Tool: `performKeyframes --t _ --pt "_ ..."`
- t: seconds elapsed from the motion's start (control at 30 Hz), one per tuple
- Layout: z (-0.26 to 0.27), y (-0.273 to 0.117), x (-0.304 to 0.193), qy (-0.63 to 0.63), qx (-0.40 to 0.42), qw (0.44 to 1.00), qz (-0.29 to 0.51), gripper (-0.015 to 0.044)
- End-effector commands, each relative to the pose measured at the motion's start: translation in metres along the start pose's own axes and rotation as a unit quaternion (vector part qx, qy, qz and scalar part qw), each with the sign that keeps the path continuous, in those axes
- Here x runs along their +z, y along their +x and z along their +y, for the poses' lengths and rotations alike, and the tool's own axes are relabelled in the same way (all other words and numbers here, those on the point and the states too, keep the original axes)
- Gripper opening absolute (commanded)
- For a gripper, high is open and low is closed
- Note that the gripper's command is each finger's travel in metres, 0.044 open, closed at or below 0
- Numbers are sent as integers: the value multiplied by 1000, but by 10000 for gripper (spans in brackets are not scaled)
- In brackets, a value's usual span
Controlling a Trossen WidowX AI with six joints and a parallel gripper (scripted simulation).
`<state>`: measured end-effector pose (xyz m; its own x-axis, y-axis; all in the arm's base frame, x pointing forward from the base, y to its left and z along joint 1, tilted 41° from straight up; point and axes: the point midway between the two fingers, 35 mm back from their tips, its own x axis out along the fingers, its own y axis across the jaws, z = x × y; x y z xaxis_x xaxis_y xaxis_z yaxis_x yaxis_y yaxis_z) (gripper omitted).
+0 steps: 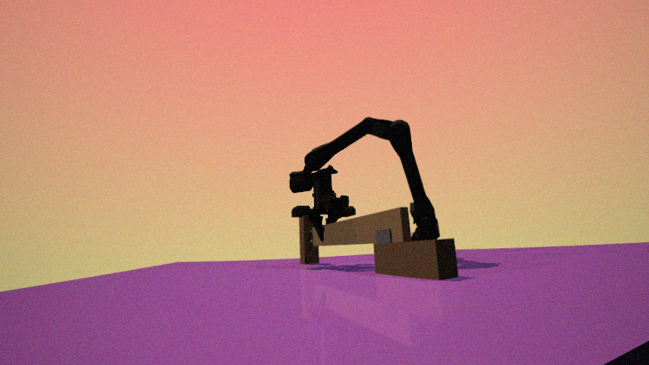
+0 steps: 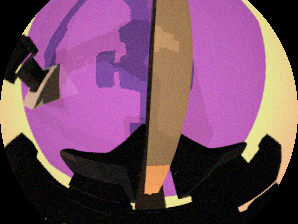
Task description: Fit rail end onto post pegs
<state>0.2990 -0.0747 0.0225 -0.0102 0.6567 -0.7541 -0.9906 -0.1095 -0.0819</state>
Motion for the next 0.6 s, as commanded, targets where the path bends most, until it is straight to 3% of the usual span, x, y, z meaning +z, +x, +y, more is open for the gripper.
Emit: performKeyframes --t 0.0,0.57 --pt "-1 -3 2 -1 -3 1000 2 0" --pt "-2 -5 2 -1 -3 1000 2 0"
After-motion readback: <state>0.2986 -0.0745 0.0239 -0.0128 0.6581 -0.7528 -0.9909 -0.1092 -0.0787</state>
